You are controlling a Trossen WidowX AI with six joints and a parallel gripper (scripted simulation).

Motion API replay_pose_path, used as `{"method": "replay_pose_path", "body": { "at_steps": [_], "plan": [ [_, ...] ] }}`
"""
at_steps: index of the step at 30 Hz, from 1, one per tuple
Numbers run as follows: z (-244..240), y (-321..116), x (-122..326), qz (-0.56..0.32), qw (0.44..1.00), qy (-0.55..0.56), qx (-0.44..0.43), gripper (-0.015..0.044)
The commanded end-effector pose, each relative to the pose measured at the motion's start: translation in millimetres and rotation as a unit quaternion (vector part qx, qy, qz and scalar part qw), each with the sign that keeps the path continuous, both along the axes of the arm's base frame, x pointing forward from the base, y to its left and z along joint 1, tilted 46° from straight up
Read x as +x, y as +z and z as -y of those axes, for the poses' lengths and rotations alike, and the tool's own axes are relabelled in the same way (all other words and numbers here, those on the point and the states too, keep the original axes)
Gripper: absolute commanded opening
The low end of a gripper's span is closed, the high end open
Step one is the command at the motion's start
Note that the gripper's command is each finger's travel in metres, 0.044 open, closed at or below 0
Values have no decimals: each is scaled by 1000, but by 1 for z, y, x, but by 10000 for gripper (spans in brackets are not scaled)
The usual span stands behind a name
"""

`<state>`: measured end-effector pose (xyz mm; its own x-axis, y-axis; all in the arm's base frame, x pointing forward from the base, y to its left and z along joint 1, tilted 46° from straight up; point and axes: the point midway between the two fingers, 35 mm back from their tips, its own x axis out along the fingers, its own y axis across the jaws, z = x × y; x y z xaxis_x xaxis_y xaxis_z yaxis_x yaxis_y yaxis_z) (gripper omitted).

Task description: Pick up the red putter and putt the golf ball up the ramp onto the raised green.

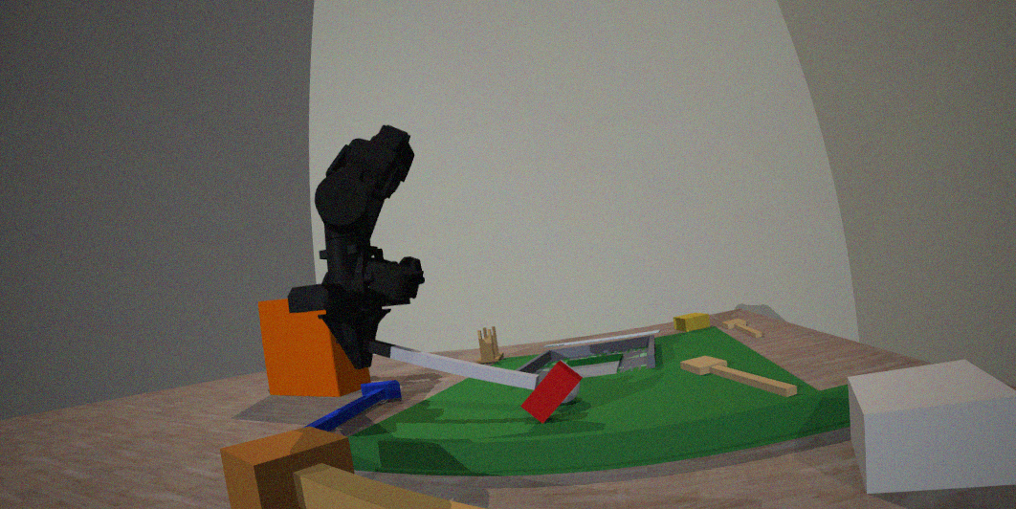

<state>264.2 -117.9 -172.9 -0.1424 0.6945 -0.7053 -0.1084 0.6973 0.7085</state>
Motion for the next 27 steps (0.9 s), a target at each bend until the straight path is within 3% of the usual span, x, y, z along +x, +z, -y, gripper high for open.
{"method": "replay_pose_path", "body": {
  "at_steps": [1,5,15,27],
  "plan": [
    [0,0,0,0,1000,0,0,0],
    [-5,7,1,0,1000,0,0,0],
    [-93,94,-13,0,1000,-1,3,0],
    [-68,120,-7,0,1000,-1,2,0]
  ]
}}
